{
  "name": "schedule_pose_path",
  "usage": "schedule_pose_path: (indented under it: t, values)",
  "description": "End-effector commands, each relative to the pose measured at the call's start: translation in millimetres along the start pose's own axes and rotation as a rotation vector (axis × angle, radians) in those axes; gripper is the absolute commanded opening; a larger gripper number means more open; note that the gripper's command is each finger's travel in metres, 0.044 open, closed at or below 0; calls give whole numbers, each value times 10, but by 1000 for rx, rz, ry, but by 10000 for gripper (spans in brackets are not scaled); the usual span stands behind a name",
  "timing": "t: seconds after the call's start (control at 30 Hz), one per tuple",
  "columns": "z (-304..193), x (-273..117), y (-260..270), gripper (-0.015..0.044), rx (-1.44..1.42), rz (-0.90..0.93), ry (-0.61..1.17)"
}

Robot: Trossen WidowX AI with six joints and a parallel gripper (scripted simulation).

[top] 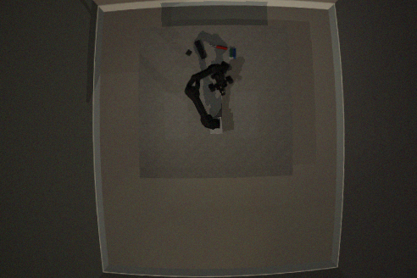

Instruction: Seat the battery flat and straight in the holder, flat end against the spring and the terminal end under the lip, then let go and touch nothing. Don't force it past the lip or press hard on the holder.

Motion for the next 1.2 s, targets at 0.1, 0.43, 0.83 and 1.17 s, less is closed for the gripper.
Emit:
schedule_pose_path:
  t: [0.1, 0.43, 0.83, 1.17]
  values:
    - [9, 8, -9, 69, -6, 5, -68]
    - [-34, 39, -18, 69, -7, 21, -126]
    - [-84, 74, -17, 69, -16, 38, -192]
    - [-108, 86, -11, 69, -26, 49, -247]
Point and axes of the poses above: the point midway between the two fingers, 35 mm back from their tips, its own x axis out along the fingers, its own y axis across the jaws, z = x × y, the point moved 4 cm from there along -x, back along the fingers, and after that the axes turned 12 degrees about x, right-handed, at the moved point
